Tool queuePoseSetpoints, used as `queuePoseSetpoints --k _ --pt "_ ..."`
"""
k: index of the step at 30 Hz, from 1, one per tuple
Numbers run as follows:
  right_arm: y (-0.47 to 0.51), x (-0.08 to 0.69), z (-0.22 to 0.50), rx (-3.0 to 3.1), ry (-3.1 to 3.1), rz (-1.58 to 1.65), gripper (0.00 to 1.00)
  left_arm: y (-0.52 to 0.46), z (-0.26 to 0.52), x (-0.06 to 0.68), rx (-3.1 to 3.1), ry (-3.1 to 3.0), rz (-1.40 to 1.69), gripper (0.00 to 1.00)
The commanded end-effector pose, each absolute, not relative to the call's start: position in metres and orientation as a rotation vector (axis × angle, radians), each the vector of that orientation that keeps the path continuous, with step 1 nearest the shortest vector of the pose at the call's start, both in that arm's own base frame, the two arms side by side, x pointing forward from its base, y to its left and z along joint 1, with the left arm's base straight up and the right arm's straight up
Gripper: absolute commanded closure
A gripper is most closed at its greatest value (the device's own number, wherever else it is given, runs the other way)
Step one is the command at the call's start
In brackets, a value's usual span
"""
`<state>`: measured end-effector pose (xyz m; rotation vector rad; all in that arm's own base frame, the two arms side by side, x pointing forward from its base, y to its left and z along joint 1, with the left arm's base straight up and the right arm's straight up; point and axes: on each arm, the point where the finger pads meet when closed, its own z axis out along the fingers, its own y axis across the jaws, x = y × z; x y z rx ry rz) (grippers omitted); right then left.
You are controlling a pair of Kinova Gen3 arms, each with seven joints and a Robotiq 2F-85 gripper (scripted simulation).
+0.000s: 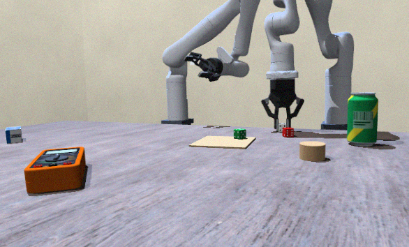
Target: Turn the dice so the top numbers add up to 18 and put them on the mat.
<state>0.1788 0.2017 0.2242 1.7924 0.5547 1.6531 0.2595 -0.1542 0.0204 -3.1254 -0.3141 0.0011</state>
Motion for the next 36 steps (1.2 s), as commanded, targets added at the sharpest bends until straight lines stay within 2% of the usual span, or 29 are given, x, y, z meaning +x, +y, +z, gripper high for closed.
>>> queuePoseSetpoints --k 1,23,36 --pt "0.202 0.179 0.225 1.793 0.554 1.654 0.002 -0.154 0.021 0.260 -3.126 -0.314 0.000 0.715" --pt "0.202 0.179 0.225 1.793 0.554 1.654 0.002 -0.154 0.045 0.260 -3.126 -0.314 0.000 0.715" --pt "0.202 0.179 0.225 1.793 0.554 1.654 0.002 -0.154 0.101 0.260 -3.126 -0.314 0.000 0.715"
